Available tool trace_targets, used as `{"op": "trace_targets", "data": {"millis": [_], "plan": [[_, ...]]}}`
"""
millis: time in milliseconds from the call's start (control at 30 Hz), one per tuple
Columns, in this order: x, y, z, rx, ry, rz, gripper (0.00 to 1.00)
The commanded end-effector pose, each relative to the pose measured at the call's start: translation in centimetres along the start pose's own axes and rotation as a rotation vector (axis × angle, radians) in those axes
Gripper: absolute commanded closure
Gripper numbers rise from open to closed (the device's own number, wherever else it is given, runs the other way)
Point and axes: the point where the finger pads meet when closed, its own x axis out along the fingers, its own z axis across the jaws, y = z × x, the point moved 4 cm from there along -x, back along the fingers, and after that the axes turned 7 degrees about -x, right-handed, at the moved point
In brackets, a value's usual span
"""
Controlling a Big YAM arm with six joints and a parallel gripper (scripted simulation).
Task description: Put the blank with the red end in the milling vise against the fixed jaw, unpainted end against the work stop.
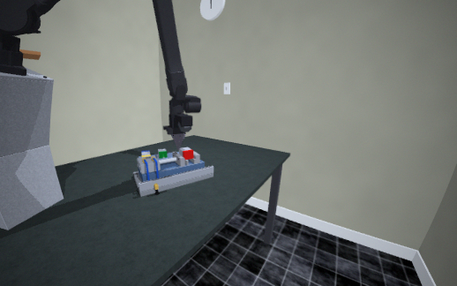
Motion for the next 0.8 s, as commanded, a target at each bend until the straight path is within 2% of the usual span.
{"op": "trace_targets", "data": {"millis": [0, 767], "plan": [[0.09, -0.26, 0.14, 0.000, -0.008, 0.000, 1.00], [-0.10, -0.27, 0.24, 0.001, -0.014, 0.000, 1.00]]}}
